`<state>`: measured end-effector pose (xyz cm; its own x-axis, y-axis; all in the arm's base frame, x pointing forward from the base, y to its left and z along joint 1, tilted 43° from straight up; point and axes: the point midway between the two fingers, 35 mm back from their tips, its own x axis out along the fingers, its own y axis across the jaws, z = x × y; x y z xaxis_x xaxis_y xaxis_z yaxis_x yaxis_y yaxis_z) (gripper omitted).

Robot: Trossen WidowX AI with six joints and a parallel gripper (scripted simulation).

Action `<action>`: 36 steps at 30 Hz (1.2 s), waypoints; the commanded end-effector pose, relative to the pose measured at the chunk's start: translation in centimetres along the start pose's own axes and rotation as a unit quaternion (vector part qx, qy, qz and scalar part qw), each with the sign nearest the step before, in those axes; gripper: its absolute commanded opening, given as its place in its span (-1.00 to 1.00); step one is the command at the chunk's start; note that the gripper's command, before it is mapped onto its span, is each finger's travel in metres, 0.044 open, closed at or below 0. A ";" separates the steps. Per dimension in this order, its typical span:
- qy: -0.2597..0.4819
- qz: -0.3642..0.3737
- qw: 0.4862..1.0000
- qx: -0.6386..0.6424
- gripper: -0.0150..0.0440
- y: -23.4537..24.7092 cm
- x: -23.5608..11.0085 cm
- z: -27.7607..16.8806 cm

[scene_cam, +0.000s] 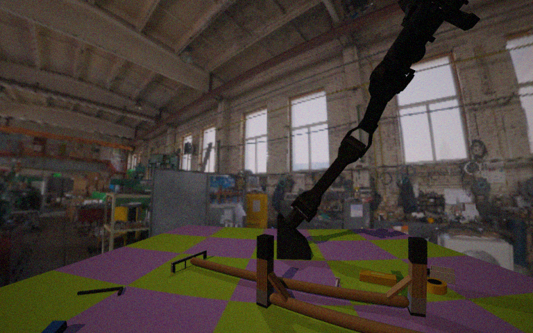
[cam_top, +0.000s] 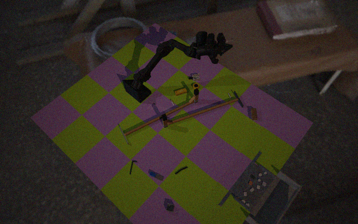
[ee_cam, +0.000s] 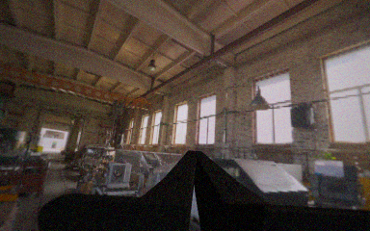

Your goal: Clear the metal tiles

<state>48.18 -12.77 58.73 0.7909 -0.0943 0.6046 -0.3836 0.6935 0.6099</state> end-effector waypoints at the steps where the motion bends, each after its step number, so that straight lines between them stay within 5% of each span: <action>1: 0.020 0.000 1.000 0.000 -0.49 -0.2 0.2 -1.8; 36: 0.176 0.030 0.984 0.010 -0.49 2.0 0.2 -16.4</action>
<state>54.79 -0.83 52.49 0.8774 0.1761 0.4462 -0.4375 0.6751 0.5939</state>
